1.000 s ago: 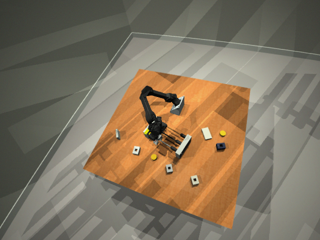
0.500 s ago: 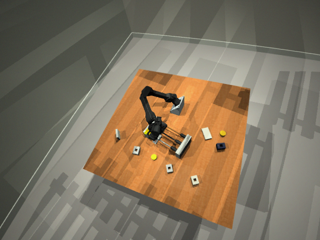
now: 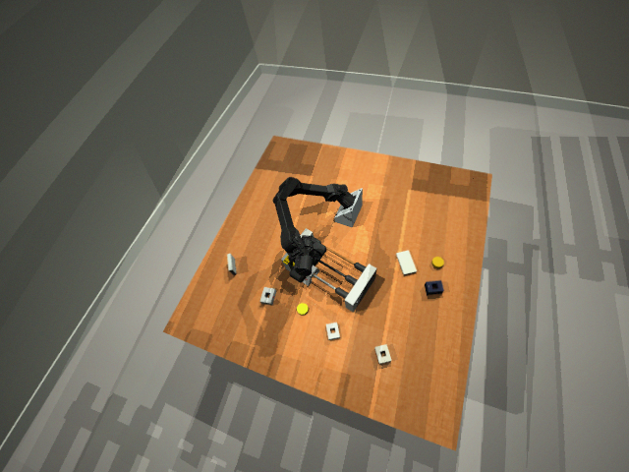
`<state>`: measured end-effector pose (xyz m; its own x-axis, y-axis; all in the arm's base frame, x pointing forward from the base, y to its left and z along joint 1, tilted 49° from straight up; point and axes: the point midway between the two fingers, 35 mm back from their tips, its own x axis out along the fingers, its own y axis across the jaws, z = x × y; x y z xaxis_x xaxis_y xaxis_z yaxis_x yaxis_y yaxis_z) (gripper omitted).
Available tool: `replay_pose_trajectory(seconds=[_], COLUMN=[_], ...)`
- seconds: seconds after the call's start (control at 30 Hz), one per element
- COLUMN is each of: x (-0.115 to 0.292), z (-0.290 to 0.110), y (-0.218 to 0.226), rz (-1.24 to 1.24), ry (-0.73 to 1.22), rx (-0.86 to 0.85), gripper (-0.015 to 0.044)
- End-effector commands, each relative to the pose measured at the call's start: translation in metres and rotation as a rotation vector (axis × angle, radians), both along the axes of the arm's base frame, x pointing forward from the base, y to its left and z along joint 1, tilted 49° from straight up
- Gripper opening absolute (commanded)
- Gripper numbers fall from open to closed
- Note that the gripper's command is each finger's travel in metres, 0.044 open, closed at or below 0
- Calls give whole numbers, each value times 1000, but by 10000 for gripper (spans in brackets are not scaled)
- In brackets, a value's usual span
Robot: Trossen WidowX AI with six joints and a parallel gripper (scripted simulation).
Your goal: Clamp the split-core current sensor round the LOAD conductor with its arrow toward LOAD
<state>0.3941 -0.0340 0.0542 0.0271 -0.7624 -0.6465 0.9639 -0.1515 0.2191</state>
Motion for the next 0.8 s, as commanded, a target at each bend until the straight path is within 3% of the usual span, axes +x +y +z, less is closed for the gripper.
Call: replay_pose_trajectory(seconds=[0.0, 0.1, 0.67, 0.77], x=[4, 5, 2, 2], z=[2, 2, 0, 0], y=[2, 1, -1, -1], rz=[-28, -53, -32, -32], ry=[15, 36, 27, 27], rx=[14, 21, 9, 9], gripper=[0, 0, 440, 440])
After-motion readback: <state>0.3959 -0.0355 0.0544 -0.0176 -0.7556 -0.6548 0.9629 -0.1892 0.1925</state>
